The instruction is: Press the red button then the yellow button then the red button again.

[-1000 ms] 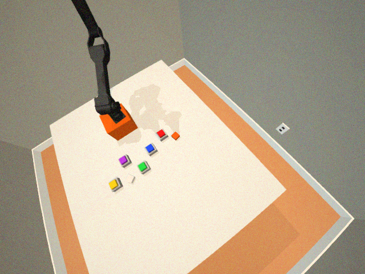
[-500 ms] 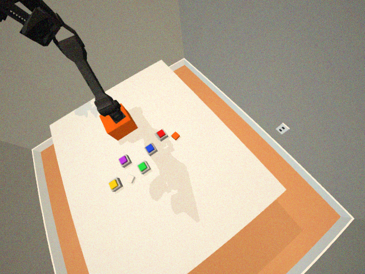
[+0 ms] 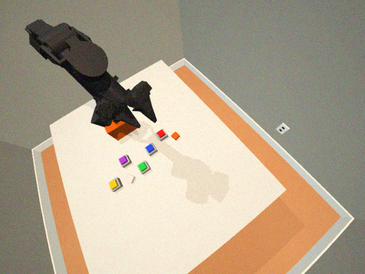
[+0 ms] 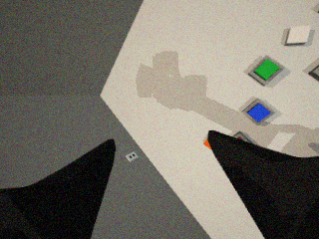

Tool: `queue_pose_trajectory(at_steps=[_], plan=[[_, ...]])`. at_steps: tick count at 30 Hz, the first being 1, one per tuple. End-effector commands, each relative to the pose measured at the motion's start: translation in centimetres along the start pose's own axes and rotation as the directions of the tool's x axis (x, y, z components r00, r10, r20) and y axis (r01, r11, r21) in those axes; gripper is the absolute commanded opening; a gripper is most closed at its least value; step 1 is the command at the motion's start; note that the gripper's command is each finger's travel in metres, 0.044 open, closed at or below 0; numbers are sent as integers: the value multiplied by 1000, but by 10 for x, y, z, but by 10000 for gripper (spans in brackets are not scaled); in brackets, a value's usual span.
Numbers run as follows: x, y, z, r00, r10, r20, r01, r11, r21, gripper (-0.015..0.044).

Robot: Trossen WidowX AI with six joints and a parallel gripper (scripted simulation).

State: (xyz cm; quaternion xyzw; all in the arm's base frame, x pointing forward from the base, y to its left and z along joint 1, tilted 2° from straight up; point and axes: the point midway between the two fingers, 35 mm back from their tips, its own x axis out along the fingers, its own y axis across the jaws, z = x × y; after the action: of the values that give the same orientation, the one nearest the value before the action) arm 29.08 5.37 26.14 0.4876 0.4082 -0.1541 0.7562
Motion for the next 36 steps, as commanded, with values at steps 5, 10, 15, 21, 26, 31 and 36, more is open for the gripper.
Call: queue_pose_trajectory(at_steps=[5, 10, 15, 21, 26, 31, 36], plan=[[90, -91, -88, 889, -412, -198, 236, 785, -573, 400], [106, -141, -121, 786, -578, -221, 215, 590, -779, 400], [106, -141, -121, 786, -578, -221, 215, 590, -779, 400], [153, -175, -135, 785, -578, -221, 215, 590, -779, 242], [155, -177, -135, 785, -578, -221, 215, 590, -779, 111], [155, -177, -135, 785, -578, -221, 215, 590, -779, 20], [155, -177, -135, 785, -578, -221, 215, 590, -779, 20]])
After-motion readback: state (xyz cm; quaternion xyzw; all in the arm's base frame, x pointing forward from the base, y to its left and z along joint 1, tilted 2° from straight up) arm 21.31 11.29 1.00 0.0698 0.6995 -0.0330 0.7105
